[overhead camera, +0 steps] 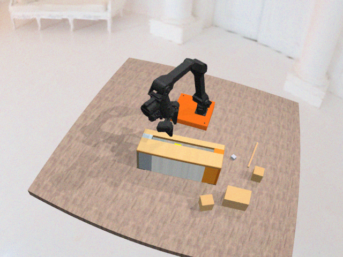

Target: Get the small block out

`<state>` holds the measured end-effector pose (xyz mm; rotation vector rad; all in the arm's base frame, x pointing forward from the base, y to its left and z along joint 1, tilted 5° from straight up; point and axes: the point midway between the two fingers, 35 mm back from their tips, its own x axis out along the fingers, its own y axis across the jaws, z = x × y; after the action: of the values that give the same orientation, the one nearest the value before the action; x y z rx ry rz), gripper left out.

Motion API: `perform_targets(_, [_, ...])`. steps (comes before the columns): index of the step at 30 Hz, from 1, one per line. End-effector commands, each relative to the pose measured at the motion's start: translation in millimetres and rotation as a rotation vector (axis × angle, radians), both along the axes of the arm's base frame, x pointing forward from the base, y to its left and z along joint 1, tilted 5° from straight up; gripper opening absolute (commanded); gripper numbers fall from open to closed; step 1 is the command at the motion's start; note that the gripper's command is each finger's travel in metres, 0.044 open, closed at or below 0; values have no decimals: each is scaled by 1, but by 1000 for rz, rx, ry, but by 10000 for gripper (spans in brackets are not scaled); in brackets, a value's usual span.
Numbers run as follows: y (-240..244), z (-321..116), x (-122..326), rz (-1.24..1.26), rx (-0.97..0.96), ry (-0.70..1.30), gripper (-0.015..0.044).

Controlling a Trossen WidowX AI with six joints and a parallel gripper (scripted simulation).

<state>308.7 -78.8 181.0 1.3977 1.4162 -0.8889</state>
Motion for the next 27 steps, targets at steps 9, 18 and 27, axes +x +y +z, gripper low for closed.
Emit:
perform_targets(9, [-2,-20,2,5,-2,3,400])
perform_targets(18, [-4,-35,4,5,-2,3,400])
perform_targets(27, [-5,-50,4,5,-2,3,400])
